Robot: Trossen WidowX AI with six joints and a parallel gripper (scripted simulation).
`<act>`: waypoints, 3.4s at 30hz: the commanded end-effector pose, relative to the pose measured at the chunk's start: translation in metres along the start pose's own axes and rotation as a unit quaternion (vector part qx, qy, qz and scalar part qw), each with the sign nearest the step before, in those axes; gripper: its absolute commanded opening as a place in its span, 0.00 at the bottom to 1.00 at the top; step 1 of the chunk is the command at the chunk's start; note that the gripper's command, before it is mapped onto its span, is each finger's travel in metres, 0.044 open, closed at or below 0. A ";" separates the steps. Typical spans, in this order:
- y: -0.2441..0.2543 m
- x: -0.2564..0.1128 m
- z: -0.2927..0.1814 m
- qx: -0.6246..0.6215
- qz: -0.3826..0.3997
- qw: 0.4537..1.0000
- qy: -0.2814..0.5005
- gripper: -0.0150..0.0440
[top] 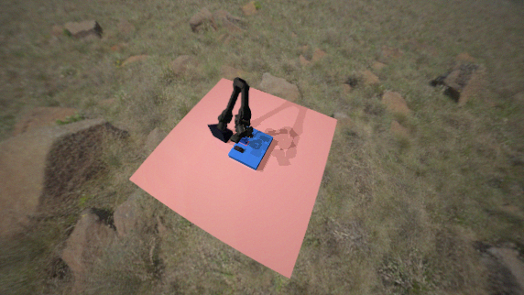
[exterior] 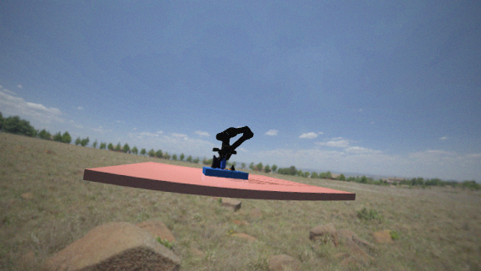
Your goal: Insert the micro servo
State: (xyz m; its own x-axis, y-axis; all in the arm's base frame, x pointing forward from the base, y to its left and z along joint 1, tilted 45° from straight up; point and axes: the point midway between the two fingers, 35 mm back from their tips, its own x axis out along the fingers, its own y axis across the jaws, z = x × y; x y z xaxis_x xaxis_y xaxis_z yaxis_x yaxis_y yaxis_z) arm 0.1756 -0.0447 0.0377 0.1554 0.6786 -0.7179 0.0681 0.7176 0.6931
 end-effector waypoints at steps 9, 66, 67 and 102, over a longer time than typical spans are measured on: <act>0.002 0.001 0.002 0.002 0.002 1.000 -0.003 0.25; 0.003 0.045 0.002 0.001 0.003 1.000 -0.003 0.25; 0.003 0.046 0.002 0.001 0.003 1.000 -0.003 0.25; 0.003 0.009 0.010 0.004 0.006 1.000 -0.002 0.75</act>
State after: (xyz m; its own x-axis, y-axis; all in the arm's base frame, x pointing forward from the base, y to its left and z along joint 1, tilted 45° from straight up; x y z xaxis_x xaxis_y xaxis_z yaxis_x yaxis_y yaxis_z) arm 0.1757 -0.0298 0.0294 0.1565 0.6907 -0.7060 0.0774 0.7040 0.7059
